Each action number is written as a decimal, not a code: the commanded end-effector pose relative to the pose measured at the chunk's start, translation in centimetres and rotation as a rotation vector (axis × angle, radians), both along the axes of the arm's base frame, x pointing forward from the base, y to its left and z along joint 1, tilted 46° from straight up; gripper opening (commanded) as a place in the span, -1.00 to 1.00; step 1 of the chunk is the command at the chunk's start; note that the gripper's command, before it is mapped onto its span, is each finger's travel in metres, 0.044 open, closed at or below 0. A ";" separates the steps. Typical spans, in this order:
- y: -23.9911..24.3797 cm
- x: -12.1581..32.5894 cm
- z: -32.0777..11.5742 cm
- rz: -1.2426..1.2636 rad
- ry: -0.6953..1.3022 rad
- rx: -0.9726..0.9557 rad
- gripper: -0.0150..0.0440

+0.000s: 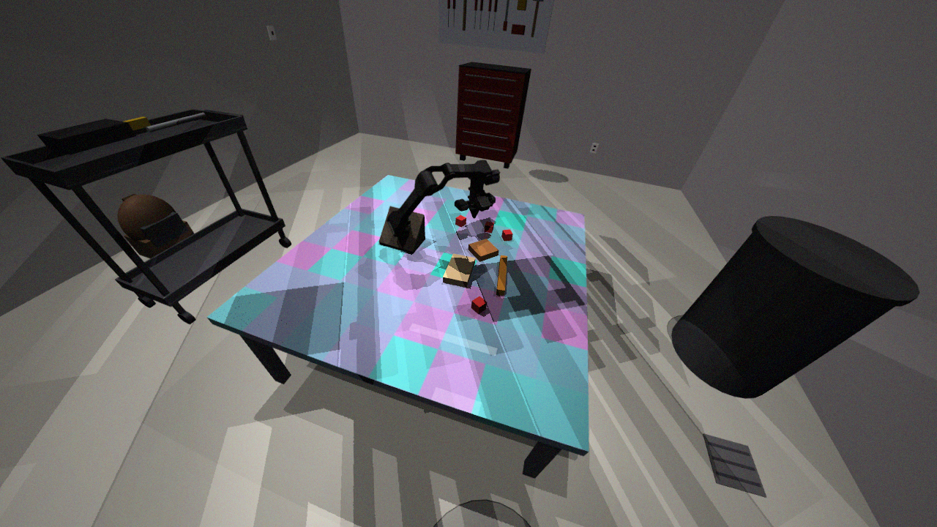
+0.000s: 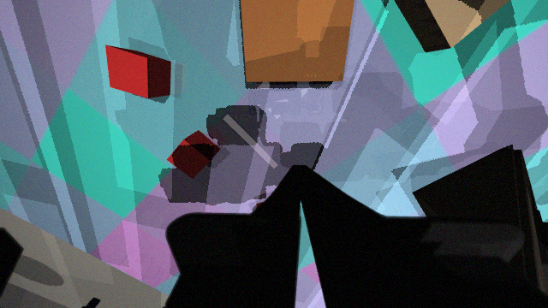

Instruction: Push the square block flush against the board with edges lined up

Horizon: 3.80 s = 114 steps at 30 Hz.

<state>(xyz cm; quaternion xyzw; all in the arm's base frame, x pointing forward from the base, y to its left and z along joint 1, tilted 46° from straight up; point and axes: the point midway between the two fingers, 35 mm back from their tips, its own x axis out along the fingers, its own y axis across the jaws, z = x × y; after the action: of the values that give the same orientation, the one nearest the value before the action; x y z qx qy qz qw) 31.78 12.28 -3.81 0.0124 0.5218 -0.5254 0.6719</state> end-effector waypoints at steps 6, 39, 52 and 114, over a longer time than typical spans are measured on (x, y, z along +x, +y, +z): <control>0.1 0.0 0.0 -0.005 -0.002 0.001 -0.49; -6.3 11.6 -1.9 0.761 0.714 0.103 -0.49; -9.6 14.6 -2.4 1.015 0.962 0.125 -0.49; -14.7 12.4 -4.8 1.111 1.084 0.141 -0.49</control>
<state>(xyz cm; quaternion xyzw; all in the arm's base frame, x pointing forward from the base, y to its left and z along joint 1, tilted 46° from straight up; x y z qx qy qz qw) 44.54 -2.18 -8.67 -0.4644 0.7377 -0.0118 0.4899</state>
